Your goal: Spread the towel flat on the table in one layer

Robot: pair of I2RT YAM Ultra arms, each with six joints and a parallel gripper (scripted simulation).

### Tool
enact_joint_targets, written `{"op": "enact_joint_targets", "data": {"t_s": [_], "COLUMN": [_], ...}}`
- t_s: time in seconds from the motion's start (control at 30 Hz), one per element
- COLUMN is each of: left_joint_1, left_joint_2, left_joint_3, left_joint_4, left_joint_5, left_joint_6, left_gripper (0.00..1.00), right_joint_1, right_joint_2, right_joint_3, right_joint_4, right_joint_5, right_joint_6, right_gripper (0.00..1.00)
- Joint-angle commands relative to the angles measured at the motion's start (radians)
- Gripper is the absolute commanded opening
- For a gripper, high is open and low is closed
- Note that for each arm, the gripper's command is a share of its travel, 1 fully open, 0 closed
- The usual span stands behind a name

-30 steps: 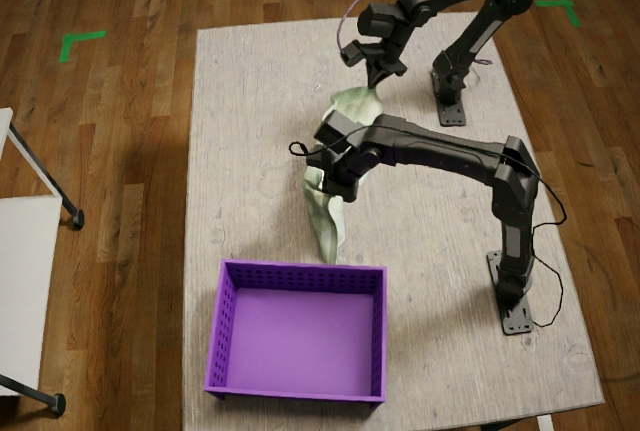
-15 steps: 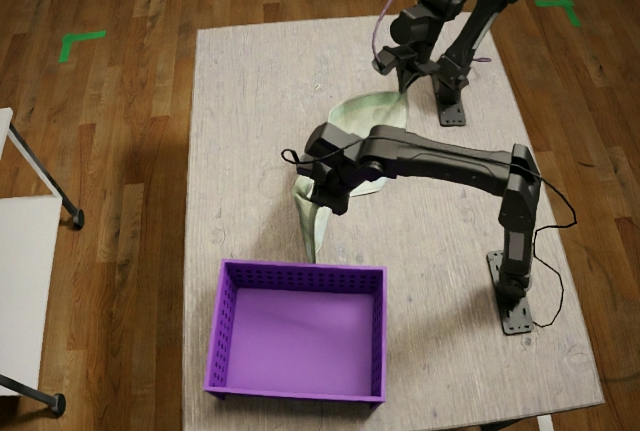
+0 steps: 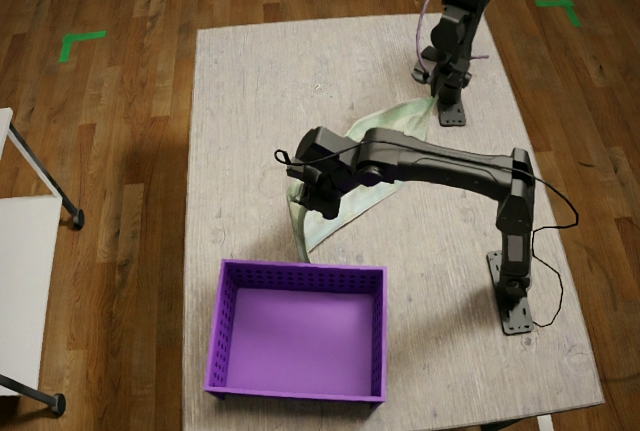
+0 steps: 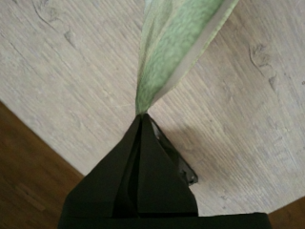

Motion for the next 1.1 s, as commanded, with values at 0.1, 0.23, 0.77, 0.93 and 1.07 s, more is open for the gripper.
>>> {"op": "enact_joint_targets", "data": {"t_s": [0.1,0.23,0.77,0.93,1.07], "left_joint_1": [0.021,0.038,0.056,0.056,0.056], "left_joint_2": [0.005,-0.031,-0.049,-0.050,-0.050], "left_joint_3": [0.063,0.077,0.031,0.026,0.025], "left_joint_4": [-0.033,0.009,0.073,0.076,0.076], "left_joint_5": [0.020,0.026,0.026,0.026,0.026], "left_joint_6": [0.026,0.042,0.051,0.051,0.051], "left_gripper": [0.00,0.00,0.00,0.00,0.00], "right_joint_1": [0.083,0.193,0.306,0.309,0.308], "right_joint_2": [-0.018,-0.043,-0.076,-0.077,-0.074], "right_joint_3": [0.048,0.061,0.015,-0.002,-0.002], "right_joint_4": [-0.022,0.041,0.144,0.133,0.131], "right_joint_5": [0.009,-0.010,-0.020,-0.021,-0.021], "right_joint_6": [0.019,-0.018,-0.053,-0.056,-0.056], "right_gripper": [0.00,0.00,0.00,0.00,0.00]}}
